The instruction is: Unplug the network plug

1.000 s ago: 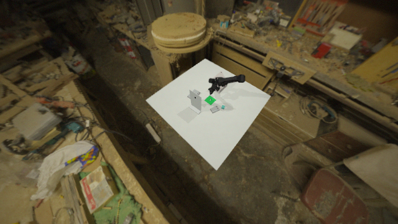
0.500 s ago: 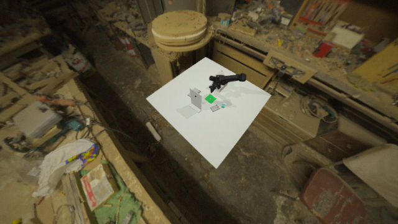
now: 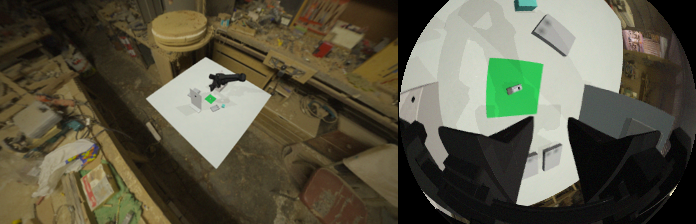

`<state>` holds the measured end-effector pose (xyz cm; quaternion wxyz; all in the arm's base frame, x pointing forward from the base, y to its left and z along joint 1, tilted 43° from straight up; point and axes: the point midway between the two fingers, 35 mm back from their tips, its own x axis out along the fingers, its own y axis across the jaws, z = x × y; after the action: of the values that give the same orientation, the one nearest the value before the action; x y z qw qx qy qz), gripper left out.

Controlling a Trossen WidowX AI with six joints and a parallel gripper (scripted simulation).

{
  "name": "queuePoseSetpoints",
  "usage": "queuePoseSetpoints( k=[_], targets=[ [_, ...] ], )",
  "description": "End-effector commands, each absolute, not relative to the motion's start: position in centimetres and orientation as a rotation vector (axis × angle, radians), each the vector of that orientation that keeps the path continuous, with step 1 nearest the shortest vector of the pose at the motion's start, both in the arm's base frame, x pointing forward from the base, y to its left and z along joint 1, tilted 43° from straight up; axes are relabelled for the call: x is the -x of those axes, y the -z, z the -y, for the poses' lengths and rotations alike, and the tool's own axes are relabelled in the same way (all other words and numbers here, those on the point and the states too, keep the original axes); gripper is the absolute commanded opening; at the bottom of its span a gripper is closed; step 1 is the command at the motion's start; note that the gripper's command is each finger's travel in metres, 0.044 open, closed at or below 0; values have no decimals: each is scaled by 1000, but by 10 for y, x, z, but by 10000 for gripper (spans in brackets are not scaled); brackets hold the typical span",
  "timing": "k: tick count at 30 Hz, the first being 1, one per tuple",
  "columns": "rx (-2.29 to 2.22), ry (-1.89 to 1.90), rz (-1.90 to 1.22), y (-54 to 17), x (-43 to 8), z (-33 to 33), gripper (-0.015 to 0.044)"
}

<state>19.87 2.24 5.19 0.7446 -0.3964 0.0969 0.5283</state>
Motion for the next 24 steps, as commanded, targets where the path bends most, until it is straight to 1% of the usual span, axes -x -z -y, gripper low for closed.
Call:
queuePoseSetpoints(
  k=[1, 24],
  targets=[
    [873, -1157, -215, -58, -200, -16, 156],
    [875, -1153, -186, -111, -204, 26, 156]
  ],
)
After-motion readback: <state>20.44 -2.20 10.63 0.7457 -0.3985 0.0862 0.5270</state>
